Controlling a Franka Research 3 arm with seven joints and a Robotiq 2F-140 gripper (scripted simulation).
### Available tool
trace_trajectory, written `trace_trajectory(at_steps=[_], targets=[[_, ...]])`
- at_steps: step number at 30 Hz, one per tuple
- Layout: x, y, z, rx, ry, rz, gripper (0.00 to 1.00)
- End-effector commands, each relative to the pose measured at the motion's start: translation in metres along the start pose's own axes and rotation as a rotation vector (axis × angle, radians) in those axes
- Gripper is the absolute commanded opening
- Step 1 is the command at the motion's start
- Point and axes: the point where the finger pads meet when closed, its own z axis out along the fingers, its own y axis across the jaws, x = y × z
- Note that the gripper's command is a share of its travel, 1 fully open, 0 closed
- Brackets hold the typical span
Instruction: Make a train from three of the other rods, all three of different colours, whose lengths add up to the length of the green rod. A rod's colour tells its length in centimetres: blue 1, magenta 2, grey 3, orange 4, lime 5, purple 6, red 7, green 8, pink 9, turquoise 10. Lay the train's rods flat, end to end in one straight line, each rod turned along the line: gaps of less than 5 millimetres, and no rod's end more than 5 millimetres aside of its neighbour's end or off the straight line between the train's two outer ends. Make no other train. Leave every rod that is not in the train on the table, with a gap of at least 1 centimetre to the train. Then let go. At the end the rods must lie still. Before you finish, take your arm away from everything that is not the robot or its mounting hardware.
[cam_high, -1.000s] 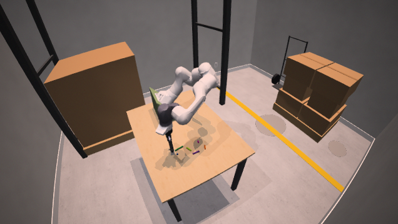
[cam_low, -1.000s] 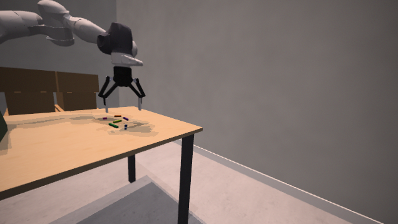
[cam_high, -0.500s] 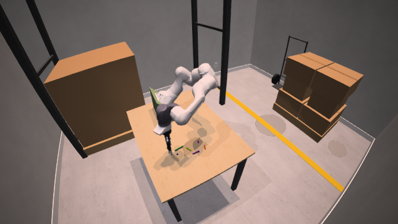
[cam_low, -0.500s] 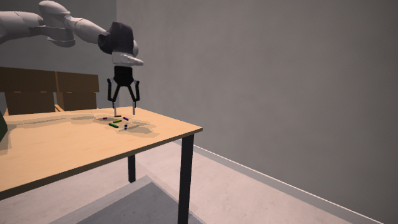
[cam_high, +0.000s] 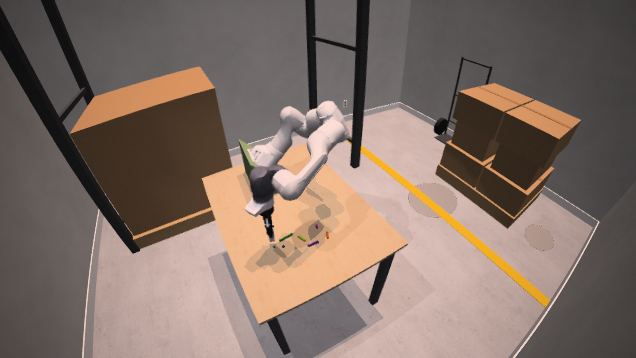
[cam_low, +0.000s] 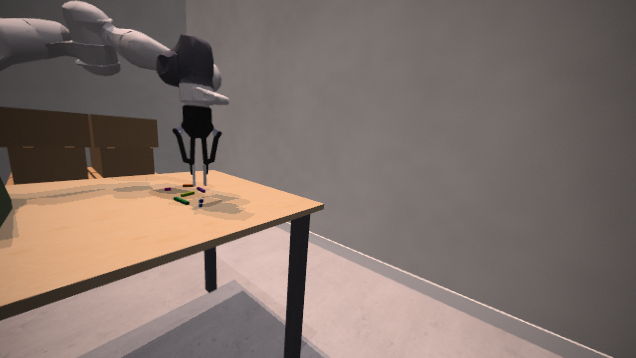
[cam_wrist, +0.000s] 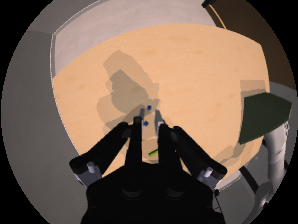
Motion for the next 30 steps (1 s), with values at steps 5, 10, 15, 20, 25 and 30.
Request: trace_trajectory(at_steps=[5,10,15,20,25,30], targets=[[-0.0003,0.0008,0.0008,-0.004,-0.002,0.015,0.15],[-0.0003,0.0008,0.0008,-0.004,-0.002,0.015,0.15],[-0.0003,0.0008,0.0011,-0.004,-0.003,0.015,0.15],[-0.0003,0.0007,0.0027,-0.004,-0.003,0.015,0.15],[-0.0004,0.0006,0.0047,-0.003,-0.003,0.016,0.15],[-0.0004,0.0005,0.0097,-0.003,-0.003,0.016,0.15]])
